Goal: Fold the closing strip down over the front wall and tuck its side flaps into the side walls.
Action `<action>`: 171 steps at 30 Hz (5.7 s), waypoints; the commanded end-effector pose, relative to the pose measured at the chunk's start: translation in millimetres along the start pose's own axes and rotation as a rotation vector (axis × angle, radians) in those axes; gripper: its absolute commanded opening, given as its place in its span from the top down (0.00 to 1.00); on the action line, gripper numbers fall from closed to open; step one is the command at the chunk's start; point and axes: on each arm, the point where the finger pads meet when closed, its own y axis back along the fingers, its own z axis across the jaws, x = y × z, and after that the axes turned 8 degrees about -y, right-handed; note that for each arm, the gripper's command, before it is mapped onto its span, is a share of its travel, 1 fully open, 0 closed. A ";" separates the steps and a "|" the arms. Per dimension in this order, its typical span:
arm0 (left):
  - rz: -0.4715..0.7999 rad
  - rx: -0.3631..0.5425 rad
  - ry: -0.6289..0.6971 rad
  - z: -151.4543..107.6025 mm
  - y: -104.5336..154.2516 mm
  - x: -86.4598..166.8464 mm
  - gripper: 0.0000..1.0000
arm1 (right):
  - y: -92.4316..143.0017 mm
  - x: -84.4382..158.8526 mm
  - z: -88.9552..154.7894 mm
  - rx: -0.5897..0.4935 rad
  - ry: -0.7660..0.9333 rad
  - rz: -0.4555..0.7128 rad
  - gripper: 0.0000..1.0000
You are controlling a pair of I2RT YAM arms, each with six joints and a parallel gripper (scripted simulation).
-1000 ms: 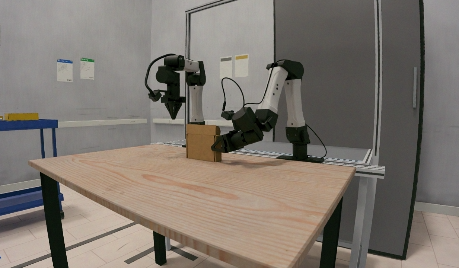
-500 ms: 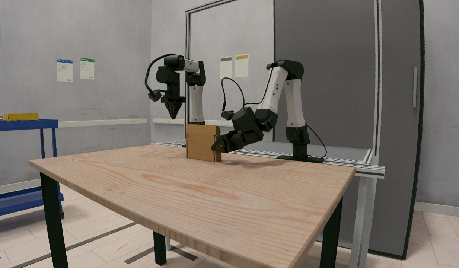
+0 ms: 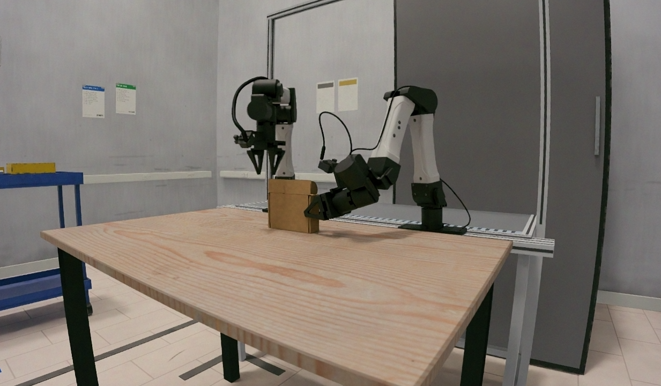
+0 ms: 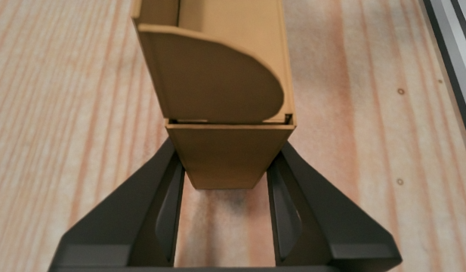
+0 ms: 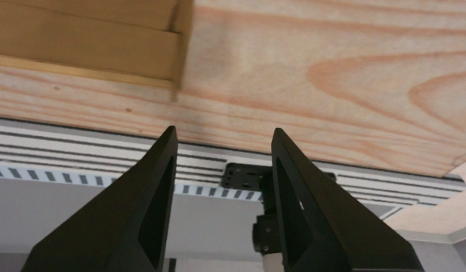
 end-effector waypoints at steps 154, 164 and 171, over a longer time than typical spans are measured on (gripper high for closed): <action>-0.003 -0.007 -0.007 2.5 0.8 -2.5 0.55 | -30.5 -14.4 43.9 0.002 -0.044 -0.008 0.16; -0.003 -0.007 -0.007 2.5 0.8 -2.5 0.55 | -31.3 -14.0 43.7 0.004 -0.081 -0.006 0.16; -0.003 -0.007 -0.007 2.5 0.8 -2.5 0.55 | -31.3 -14.0 43.7 0.003 -0.113 -0.006 0.16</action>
